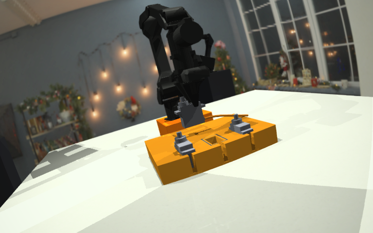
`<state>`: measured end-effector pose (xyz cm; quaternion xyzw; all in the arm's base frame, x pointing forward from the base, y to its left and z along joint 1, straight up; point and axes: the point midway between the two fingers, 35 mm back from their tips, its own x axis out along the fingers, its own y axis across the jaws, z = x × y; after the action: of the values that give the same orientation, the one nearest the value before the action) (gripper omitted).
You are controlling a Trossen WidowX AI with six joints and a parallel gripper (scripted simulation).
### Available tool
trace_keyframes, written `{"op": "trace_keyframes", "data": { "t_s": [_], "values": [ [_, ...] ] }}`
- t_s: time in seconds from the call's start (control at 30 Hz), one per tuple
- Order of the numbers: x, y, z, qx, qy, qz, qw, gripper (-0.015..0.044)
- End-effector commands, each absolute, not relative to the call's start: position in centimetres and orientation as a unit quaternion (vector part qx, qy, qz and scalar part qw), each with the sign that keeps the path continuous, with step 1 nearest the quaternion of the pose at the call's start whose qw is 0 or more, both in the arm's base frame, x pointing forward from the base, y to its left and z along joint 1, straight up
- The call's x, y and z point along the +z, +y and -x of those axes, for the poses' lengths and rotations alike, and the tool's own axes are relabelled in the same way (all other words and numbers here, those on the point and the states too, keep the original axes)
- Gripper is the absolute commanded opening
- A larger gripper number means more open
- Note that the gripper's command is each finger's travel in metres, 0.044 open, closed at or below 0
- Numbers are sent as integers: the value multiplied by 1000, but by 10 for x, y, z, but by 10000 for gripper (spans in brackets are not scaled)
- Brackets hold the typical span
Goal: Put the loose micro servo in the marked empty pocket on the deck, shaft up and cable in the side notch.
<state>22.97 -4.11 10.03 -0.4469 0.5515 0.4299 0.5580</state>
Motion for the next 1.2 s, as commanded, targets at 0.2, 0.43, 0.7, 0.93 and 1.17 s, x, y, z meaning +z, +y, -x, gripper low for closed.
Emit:
{"op": "trace_keyframes", "data": {
  "t_s": [0.2,0.43,0.7,0.93,1.17],
  "values": [
    [102,-41,-230,330,614,347,627,0],
    [102,-41,-230,254,649,268,665,0],
    [102,-41,-230,161,678,174,696,0],
    [102,-41,-230,78,693,88,711,0],
    [102,-41,-230,-6,697,2,717,0]
  ]
}}
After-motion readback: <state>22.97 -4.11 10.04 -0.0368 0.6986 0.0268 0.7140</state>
